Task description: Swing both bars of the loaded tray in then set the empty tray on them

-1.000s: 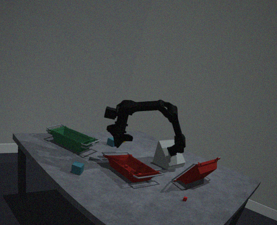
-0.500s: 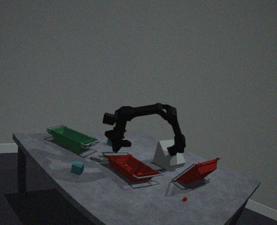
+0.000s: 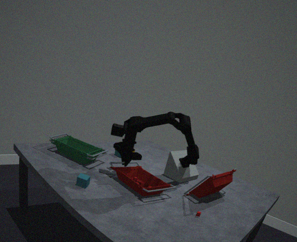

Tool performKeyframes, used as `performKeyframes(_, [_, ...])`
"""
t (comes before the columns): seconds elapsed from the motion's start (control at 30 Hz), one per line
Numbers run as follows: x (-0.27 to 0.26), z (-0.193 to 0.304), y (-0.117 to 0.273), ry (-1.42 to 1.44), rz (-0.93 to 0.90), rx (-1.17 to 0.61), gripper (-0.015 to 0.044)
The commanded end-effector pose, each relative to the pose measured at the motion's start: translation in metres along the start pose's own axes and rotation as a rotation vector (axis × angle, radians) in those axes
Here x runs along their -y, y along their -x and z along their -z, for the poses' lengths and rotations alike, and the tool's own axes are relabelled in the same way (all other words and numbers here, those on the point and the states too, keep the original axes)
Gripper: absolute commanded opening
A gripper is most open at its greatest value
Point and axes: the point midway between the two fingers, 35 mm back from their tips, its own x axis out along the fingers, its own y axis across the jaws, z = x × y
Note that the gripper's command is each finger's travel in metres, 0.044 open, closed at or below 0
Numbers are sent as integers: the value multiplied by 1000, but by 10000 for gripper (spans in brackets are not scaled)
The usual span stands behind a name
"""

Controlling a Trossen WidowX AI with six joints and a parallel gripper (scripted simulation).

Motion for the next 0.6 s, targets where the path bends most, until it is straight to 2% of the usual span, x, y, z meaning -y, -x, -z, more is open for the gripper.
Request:
performKeyframes(0.0, [-12, -2, 12, 8, -7, 8, 84])
performKeyframes(0.33, [-39, -2, 17, 8, -8, 7, 84])
performKeyframes(0.57, [-63, -2, 2, 8, -10, 7, 84])
